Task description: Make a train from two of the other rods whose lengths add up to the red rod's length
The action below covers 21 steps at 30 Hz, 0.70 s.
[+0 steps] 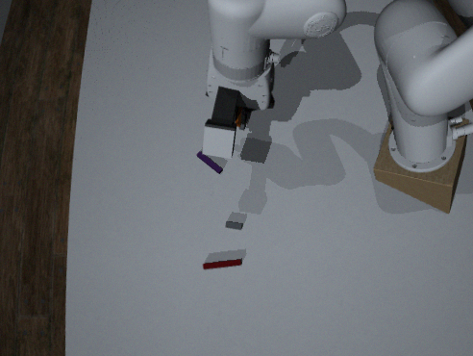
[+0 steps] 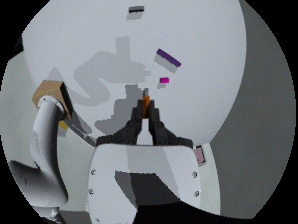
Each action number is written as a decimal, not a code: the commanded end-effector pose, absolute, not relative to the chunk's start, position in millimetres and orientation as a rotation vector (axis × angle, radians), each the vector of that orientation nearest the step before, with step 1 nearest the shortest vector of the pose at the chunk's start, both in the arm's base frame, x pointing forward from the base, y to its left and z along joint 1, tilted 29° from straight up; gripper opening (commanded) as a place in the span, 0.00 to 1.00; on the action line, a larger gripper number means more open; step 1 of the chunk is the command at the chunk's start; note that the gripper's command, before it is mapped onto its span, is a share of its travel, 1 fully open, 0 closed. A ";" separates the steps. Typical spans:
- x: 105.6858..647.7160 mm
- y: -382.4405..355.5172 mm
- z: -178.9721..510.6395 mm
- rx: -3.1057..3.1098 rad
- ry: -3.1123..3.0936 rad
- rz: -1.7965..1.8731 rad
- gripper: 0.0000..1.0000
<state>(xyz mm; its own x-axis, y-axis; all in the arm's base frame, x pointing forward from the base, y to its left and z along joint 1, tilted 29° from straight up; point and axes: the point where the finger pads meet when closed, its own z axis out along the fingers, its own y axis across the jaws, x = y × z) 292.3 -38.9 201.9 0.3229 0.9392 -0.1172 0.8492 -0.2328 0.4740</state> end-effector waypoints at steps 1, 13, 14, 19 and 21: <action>297.1 -41.3 194.4 2.139 1.575 0.267 0.04; 314.8 -51.7 157.8 2.139 1.575 0.267 0.04; 316.6 -52.8 154.0 2.139 1.575 0.267 0.04; 324.2 -57.2 138.4 2.139 1.575 0.267 0.04; 326.2 -58.4 134.3 2.139 1.575 0.267 0.04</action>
<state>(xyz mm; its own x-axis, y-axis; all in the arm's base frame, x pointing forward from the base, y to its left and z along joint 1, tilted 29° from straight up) 311.9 -52.7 147.5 0.3210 0.9402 -0.1141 0.8511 -0.2336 0.4702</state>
